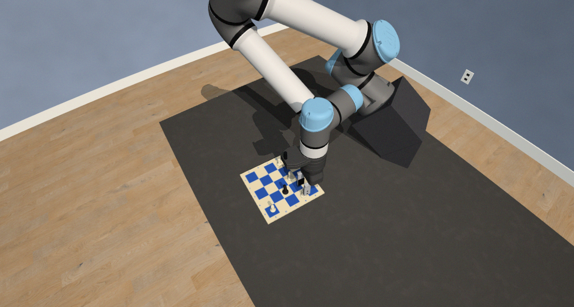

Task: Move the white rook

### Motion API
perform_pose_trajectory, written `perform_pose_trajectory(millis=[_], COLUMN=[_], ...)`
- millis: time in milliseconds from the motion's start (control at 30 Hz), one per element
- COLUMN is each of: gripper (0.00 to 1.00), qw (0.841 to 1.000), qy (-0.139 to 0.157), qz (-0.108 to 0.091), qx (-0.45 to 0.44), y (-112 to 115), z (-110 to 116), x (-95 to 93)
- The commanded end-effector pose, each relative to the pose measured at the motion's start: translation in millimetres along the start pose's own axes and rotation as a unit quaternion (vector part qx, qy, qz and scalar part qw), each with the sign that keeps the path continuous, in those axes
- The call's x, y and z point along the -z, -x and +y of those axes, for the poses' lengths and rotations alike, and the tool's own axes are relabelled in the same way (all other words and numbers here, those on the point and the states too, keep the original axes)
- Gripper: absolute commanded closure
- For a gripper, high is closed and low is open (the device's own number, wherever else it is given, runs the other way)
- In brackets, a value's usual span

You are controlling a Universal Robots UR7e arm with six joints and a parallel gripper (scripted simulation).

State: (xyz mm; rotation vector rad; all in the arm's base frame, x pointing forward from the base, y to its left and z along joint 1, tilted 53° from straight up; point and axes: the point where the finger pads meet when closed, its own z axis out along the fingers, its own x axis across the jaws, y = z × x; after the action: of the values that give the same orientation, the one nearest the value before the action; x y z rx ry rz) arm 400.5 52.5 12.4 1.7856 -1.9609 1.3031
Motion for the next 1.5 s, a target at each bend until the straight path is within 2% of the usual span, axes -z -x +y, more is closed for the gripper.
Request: perform_pose_trajectory(millis=[0, 900, 1233, 1467], gripper=[0.27, 0.27, 0.27, 0.27], qw=[1.0, 1.0, 1.0, 1.0], qy=[0.001, 0.001, 0.002, 0.001], qz=[0.0, 0.0, 0.0, 0.0], qx=[0.001, 0.001, 0.001, 0.0], y=[0, 0, 0, 0], z=[2, 2, 2, 1], x=[0.1, -0.4, -8.8, -21.9])
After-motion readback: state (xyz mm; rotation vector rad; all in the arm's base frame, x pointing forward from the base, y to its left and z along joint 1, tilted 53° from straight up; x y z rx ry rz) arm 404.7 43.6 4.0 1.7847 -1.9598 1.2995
